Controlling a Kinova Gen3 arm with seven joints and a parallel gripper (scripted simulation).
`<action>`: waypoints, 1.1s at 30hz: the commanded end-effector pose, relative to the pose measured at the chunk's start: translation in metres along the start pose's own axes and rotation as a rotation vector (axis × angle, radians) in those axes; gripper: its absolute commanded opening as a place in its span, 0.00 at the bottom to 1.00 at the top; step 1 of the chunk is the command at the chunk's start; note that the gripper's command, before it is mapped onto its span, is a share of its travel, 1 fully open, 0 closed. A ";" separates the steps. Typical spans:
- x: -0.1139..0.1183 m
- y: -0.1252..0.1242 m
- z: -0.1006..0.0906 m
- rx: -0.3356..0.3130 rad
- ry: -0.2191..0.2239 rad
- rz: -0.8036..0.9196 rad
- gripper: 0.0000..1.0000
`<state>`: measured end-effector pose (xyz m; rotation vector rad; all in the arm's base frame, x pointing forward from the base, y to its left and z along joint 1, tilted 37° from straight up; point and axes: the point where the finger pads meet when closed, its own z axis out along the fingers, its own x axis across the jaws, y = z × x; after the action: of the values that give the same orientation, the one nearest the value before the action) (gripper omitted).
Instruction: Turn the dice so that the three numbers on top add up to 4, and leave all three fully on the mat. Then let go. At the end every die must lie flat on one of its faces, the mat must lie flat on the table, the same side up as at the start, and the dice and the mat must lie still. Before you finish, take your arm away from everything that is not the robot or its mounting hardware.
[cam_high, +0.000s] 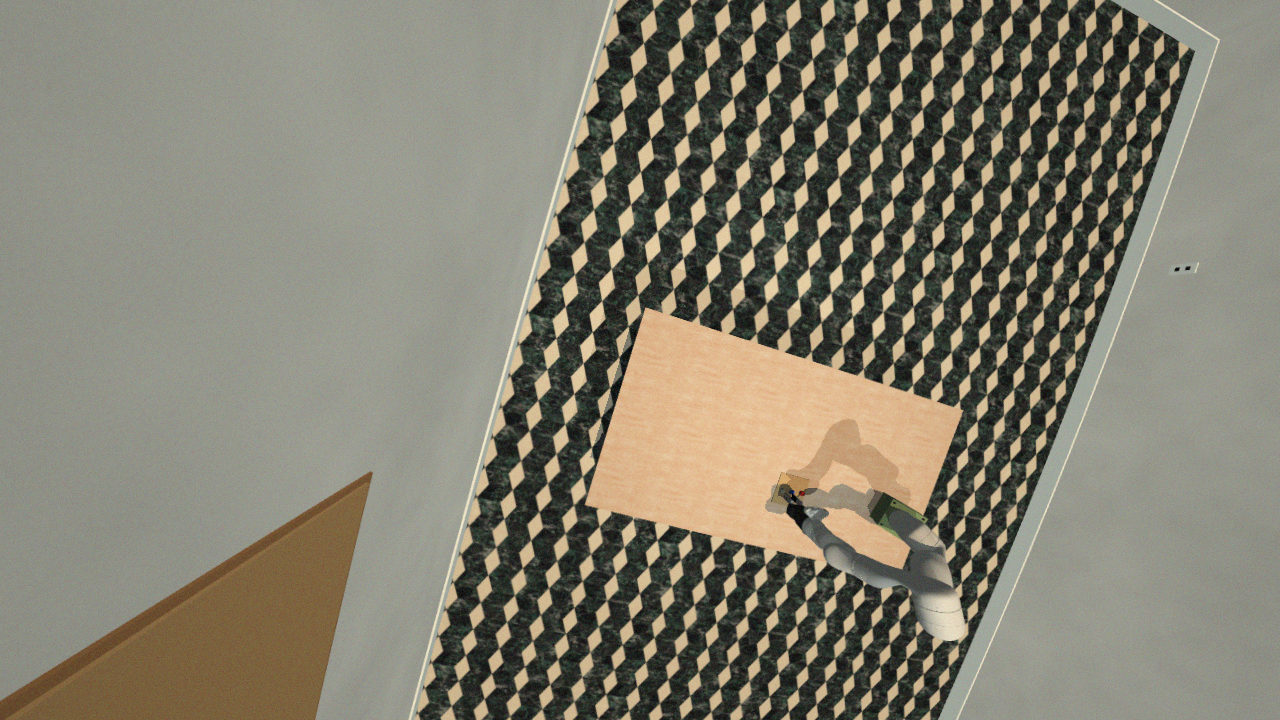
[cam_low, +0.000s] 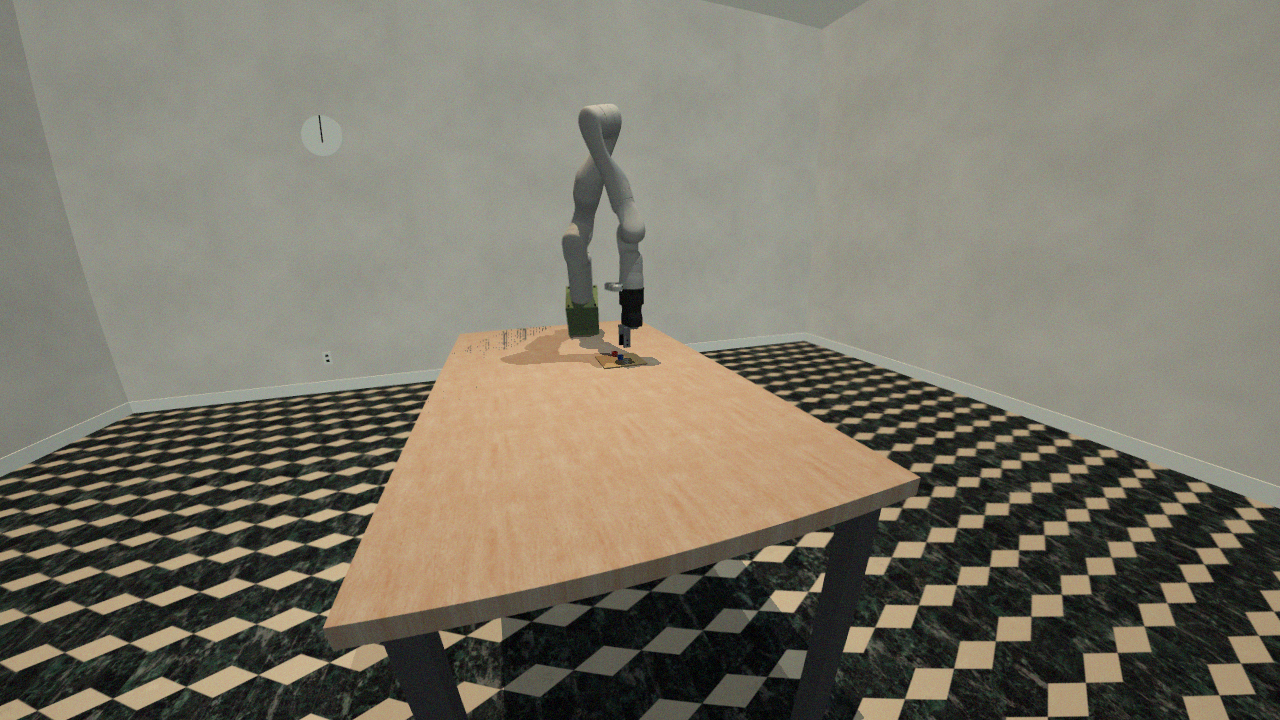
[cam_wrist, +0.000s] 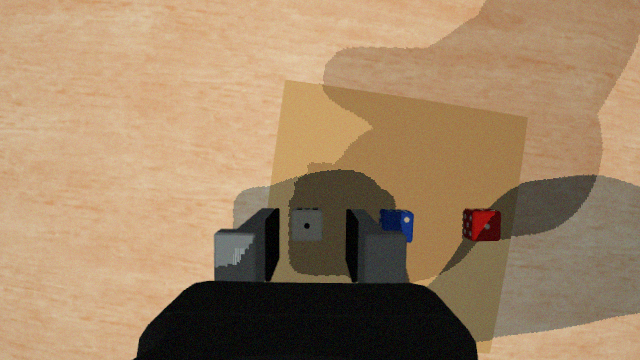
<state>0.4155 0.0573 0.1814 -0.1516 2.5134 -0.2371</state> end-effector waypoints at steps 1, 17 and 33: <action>-0.004 0.001 -0.008 -0.010 -0.006 0.007 0.64; -0.003 0.001 -0.032 -0.010 -0.006 0.007 0.64; -0.003 0.001 -0.036 -0.010 -0.006 0.007 0.64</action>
<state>0.3972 0.0634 0.2116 -0.1476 2.5098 -0.2226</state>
